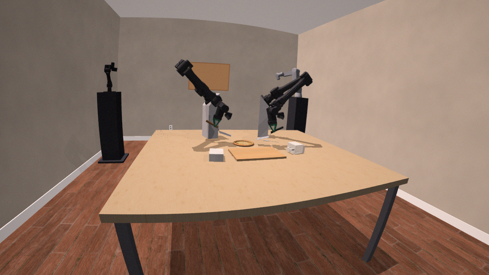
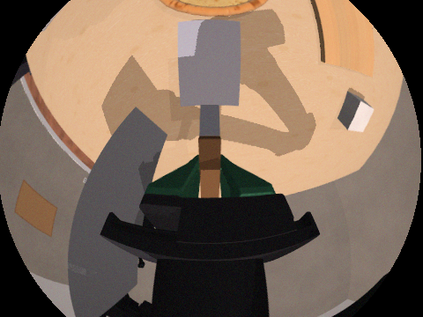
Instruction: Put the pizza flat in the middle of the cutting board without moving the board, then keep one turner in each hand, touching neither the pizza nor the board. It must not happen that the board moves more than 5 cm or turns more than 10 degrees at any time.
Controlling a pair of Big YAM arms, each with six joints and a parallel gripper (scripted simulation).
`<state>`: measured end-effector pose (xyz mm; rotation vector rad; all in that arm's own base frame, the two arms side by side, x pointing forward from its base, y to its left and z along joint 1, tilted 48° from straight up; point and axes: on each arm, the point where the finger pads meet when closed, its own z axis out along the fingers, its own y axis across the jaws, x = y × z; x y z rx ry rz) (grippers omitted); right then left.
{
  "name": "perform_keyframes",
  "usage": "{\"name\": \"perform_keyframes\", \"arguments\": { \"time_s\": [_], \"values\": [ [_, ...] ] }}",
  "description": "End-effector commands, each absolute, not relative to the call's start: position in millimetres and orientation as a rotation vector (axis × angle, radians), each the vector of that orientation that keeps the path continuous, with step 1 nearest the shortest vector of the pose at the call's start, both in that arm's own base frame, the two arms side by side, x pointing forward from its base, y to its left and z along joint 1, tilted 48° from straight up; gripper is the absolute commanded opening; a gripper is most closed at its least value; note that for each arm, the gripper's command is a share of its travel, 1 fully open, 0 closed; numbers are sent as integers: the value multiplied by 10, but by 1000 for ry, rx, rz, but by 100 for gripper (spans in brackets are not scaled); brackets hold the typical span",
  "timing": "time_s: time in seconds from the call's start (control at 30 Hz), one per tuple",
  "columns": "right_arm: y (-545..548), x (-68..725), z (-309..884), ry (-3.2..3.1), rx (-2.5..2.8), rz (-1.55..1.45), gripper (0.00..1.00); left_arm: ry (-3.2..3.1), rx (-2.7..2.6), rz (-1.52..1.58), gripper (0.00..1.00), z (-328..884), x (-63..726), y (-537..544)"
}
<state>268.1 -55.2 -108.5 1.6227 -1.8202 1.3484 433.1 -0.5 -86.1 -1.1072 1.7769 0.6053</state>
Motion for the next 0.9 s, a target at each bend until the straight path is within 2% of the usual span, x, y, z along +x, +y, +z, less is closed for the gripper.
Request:
{"name": "perform_keyframes", "arguments": {
  "time_s": [0.0, 0.3, 0.87],
  "values": [
    [-576, 2761, -1135, -1792, 1646, 1343, 6, 1780, -1102, 618, 6, -920, 4386, 72],
    [-737, 2636, -1236, -1764, 1660, 1313, 6, 1775, -1105, 616, 6, -1006, 4451, 171],
    [-886, 2888, -1431, -1792, 1645, 1333, 6, 1787, -1097, 628, 6, -1239, 4454, 397]
  ]
}}
